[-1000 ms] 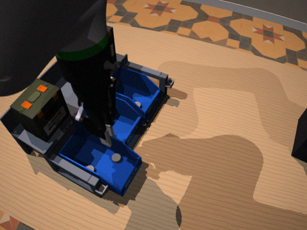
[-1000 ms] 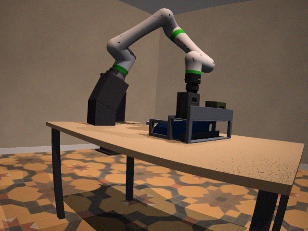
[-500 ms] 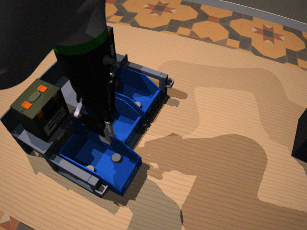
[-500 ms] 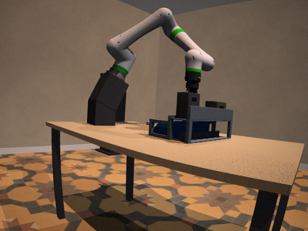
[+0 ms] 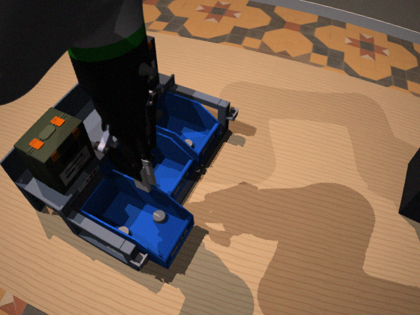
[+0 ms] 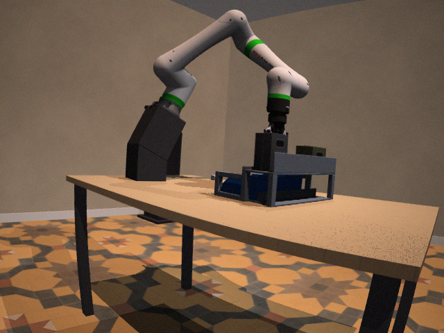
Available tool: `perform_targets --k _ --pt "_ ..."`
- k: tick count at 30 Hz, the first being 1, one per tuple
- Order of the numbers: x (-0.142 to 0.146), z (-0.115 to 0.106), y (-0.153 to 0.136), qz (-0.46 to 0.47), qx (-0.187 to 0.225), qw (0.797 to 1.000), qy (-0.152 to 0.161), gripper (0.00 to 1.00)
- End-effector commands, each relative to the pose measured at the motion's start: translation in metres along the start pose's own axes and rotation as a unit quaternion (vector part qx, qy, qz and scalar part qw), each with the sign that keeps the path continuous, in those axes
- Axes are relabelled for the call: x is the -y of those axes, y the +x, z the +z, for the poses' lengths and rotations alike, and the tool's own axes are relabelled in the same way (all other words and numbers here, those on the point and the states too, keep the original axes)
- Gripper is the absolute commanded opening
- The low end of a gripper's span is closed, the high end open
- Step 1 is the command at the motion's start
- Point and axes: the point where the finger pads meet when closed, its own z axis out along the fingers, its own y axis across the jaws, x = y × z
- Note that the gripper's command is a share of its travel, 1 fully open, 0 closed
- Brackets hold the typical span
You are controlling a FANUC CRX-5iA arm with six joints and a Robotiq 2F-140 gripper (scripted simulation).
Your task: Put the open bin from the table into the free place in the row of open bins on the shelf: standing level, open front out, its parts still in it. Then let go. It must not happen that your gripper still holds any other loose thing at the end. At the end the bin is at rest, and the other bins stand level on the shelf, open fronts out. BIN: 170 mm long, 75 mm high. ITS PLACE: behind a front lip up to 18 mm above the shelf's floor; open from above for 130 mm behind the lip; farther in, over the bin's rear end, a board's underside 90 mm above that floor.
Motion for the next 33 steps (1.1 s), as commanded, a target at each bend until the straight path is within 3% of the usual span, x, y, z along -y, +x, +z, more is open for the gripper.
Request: perform_targets --k 1,33 --pt "0.0 -0.008 0.0 0.0 0.0 1.0 0.0 0.06" --pt "0.0 -0.055 -0.002 0.0 0.0 1.0 0.0 0.06"
